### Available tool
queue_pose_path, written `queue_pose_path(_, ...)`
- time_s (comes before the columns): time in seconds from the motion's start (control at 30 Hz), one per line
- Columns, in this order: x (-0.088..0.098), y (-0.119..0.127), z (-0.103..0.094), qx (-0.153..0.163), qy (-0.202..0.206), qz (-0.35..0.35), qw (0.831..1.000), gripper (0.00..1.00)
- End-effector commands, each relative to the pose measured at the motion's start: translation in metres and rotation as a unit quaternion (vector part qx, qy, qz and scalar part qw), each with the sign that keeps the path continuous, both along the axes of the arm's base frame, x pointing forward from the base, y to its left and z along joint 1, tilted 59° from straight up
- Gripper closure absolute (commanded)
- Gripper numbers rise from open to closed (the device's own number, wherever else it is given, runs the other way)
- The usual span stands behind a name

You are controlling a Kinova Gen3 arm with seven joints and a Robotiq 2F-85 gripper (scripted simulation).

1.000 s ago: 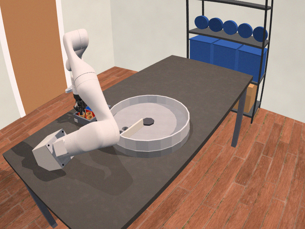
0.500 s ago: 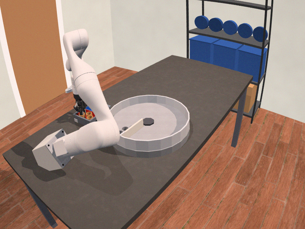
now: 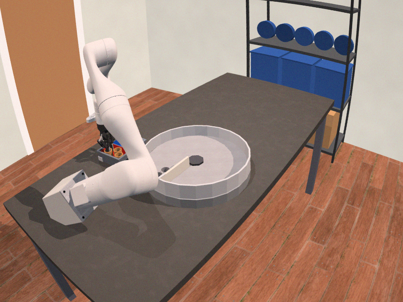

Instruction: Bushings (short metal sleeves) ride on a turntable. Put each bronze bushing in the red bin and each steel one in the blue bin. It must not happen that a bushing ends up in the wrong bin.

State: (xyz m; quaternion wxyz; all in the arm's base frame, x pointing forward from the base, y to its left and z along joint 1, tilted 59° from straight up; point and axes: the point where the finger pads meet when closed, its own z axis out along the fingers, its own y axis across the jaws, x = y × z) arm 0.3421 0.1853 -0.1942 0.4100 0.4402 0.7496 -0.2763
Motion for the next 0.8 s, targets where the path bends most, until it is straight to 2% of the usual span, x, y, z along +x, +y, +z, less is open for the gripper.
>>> queue_pose_path(0.0,-0.0001,0.0013,0.0002,0.001,0.000,0.001,1.000,0.81)
queue_pose_path(0.77,-0.0030,0.0040,0.0030,0.001,0.000,0.001,1.000,0.81)
